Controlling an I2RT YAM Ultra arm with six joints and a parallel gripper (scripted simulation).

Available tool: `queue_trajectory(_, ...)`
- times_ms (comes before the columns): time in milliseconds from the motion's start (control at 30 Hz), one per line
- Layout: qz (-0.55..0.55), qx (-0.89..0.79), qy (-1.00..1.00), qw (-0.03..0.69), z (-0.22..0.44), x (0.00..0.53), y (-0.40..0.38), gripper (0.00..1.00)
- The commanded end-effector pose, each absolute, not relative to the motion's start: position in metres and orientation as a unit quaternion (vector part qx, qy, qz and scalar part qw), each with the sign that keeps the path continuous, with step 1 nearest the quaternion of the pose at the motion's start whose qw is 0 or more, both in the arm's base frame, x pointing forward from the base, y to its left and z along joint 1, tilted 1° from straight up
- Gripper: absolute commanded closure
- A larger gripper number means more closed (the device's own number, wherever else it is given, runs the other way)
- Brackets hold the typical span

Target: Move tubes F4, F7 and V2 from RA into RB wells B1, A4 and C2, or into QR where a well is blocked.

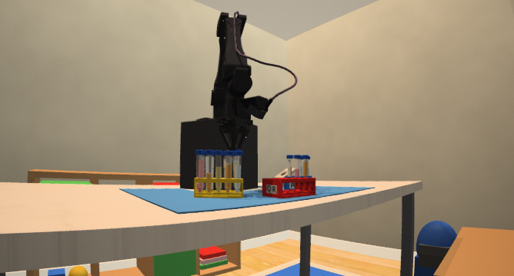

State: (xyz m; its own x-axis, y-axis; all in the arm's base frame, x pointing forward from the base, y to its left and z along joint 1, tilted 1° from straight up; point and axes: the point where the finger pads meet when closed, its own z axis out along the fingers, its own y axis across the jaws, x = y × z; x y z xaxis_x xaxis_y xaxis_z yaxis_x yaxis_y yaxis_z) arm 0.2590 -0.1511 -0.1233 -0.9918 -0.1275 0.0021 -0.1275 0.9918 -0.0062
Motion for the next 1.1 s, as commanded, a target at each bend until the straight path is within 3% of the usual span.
queue_trajectory(0, 0.021, 0.058, -0.998, -0.011, -0.125, 0.268, -0.167, 1.00)
queue_trajectory(1067, 0.017, 0.058, -0.998, -0.006, -0.136, 0.263, -0.165, 1.00)
